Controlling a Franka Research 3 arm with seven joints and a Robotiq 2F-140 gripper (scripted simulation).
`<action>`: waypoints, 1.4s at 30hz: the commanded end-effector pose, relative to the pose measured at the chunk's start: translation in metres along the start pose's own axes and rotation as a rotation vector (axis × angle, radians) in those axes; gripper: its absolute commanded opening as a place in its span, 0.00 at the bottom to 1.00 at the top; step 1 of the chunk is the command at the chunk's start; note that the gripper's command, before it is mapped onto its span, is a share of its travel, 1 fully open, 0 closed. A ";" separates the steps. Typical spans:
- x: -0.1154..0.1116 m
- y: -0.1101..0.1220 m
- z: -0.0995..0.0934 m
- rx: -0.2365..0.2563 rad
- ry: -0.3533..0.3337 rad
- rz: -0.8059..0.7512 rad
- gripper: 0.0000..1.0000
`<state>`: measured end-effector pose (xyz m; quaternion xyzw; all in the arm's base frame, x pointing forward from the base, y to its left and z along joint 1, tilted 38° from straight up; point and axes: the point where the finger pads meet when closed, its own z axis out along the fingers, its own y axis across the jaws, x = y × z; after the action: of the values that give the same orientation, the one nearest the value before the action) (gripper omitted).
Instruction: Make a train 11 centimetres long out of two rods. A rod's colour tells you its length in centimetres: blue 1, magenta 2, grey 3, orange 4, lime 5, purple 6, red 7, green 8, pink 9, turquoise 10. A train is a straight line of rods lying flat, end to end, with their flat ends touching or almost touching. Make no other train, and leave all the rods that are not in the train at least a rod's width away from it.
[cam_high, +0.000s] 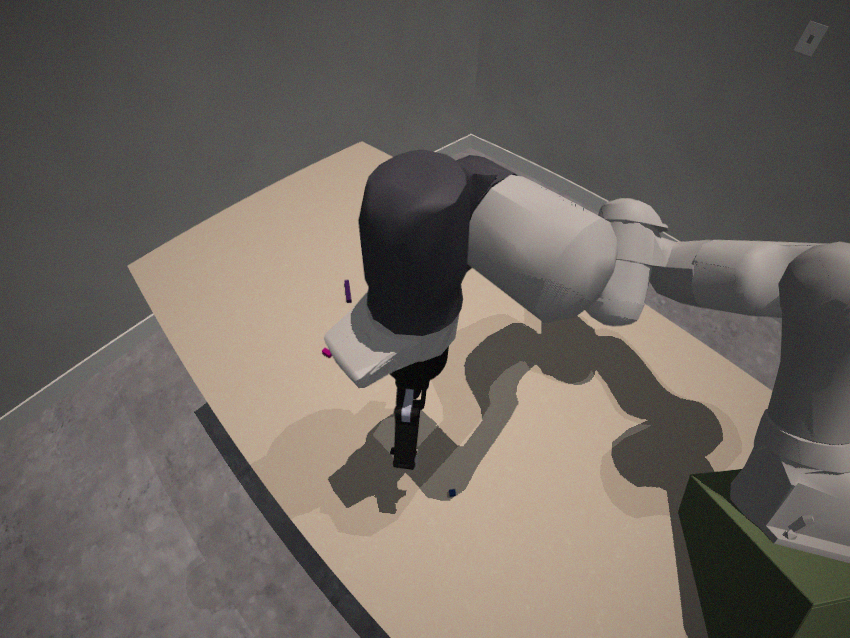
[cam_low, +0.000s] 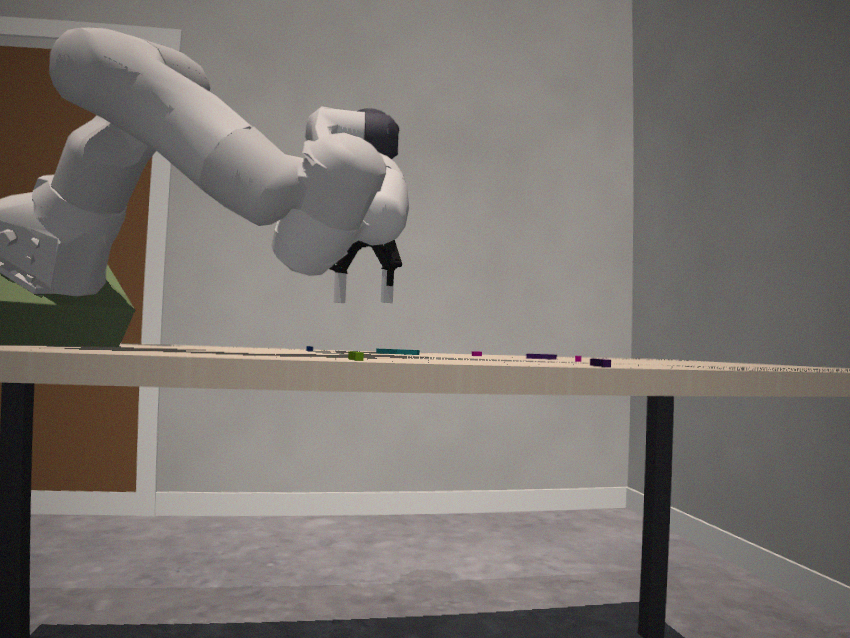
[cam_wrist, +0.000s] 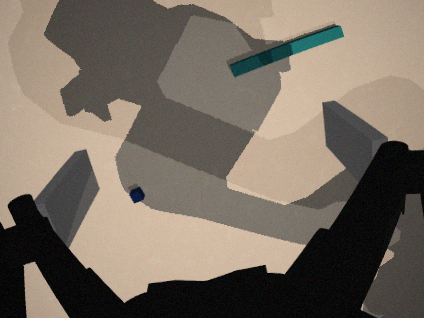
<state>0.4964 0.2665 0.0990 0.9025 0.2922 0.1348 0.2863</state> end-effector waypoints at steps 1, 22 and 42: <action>0.002 0.008 0.002 -0.012 -0.004 0.167 1.00; 0.013 0.028 0.004 -0.014 0.000 0.551 1.00; 0.023 0.049 0.007 -0.016 0.004 0.905 1.00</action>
<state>0.5358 0.2482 0.1222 0.9446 -0.0610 0.2345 0.2213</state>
